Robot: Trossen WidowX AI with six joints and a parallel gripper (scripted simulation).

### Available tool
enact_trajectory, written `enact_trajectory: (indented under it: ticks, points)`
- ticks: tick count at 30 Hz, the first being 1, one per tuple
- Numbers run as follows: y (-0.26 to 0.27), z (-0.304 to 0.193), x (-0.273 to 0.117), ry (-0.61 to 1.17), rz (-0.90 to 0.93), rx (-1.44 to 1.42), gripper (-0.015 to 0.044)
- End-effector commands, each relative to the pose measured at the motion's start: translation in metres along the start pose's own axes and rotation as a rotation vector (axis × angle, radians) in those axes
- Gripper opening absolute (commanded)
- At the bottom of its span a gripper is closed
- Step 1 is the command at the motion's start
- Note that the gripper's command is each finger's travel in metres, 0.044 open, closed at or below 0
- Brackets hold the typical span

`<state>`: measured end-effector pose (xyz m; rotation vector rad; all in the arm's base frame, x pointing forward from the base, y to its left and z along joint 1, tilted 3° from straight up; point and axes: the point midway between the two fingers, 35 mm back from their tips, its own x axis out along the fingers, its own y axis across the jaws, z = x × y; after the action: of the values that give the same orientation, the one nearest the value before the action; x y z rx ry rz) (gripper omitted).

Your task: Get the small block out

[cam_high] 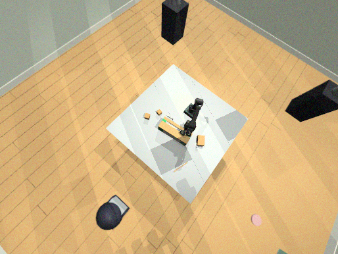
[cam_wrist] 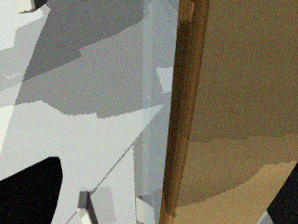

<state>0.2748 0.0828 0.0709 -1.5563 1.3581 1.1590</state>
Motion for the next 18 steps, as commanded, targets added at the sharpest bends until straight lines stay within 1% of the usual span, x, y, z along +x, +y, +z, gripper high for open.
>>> enact_trajectory:
  ticks: [1, 7, 11, 18]
  points:
    - [0.002, 0.004, 0.007, -0.004, 0.007, 0.002, 0.0400]
    - [0.003, 0.008, 0.015, -0.004, 0.007, 0.002, 0.0400]
    - [0.002, 0.004, 0.010, 0.000, 0.001, 0.000, 0.0400]
    - [0.002, -0.013, 0.017, 0.002, 0.002, -0.001, 0.0400]
